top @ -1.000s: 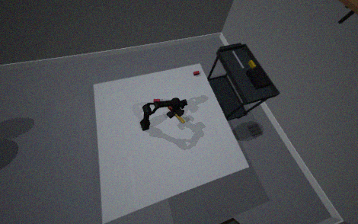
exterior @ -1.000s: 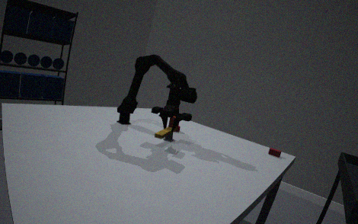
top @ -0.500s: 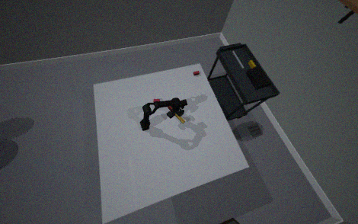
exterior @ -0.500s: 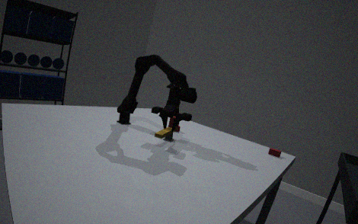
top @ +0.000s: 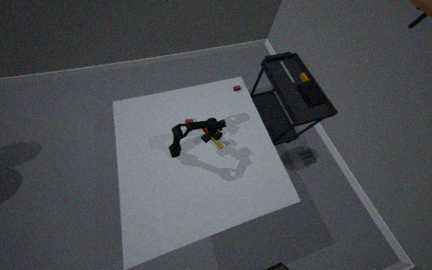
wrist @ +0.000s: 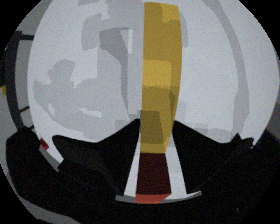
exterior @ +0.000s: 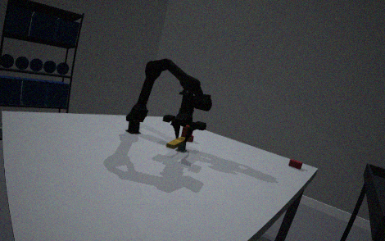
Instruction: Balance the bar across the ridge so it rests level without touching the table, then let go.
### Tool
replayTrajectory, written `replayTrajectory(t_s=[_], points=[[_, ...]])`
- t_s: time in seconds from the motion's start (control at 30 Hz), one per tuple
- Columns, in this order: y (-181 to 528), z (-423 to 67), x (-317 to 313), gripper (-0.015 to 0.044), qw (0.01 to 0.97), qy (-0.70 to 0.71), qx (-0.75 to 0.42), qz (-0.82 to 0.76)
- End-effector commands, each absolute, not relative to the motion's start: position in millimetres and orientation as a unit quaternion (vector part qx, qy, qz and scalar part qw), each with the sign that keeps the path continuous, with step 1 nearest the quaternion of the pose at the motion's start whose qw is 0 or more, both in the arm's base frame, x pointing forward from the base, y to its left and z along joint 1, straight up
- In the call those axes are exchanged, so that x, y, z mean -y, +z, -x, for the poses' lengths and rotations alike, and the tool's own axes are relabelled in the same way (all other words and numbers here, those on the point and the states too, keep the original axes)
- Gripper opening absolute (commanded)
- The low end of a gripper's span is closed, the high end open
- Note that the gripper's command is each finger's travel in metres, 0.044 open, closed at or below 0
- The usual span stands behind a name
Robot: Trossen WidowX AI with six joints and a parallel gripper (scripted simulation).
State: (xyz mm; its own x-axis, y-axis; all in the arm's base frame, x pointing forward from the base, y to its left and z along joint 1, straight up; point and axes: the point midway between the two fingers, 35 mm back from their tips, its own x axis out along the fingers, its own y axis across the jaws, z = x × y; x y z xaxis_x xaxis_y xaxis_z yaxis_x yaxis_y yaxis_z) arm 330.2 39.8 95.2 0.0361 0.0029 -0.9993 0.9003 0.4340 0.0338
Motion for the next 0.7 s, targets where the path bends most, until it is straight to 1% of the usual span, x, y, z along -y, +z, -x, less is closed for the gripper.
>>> replayTrajectory(t_s=[0.0, 0.13, 0.43, 0.47, 0.57, 0.67], points=[[95, -330, -40, 0.0185, 0.609, -0.369, -0.589, -0.384], [95, -330, -40, 0.0185, 0.609, -0.369, -0.589, -0.384], [95, -330, -40, 0.0421, 0.609, -0.369, -0.589, -0.384], [95, -330, -40, 0.044, 0.609, -0.369, -0.589, -0.384], [97, -330, -40, 0.044, 0.609, -0.369, -0.589, -0.384], [126, -333, -40, 0.044, 0.609, -0.368, -0.588, -0.384]])
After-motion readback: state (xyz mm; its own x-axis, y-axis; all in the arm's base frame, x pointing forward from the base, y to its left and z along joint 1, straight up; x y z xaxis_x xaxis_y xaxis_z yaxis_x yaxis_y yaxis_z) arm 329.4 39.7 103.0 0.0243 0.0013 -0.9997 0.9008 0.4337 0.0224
